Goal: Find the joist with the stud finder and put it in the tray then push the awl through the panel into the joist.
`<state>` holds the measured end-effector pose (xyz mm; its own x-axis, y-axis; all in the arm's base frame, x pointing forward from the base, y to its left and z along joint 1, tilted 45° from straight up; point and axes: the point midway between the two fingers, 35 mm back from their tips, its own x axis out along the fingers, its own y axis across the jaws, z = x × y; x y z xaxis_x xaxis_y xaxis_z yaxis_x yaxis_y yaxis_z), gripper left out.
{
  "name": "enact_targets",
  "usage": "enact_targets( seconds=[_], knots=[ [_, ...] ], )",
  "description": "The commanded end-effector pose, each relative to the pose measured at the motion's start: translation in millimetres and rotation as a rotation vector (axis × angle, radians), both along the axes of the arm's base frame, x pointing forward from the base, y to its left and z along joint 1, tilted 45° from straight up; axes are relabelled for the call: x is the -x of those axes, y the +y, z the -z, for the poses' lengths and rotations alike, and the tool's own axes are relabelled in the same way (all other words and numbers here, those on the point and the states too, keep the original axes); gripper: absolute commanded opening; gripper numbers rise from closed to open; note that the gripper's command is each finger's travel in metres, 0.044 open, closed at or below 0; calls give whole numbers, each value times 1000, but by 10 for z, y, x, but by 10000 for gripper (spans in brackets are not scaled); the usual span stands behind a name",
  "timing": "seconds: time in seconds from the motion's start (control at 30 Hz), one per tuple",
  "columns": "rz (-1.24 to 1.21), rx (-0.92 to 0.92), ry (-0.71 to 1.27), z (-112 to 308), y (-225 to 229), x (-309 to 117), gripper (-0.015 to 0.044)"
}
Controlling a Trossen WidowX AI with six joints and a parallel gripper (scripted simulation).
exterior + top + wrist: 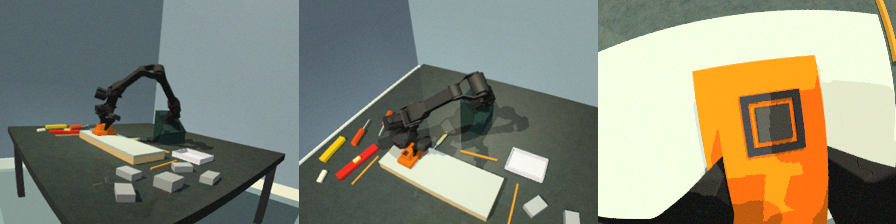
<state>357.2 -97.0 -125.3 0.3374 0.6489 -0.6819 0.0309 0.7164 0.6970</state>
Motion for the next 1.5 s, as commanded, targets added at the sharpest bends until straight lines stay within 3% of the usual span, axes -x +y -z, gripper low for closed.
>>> enact_targets(
  seconds=[0.0, 1.47],
  knots=[
    [-3, -5, -2, -86, 101, -8, 0],
    [-3, -12, 0, -905, 945, -45, 0]
  ],
)
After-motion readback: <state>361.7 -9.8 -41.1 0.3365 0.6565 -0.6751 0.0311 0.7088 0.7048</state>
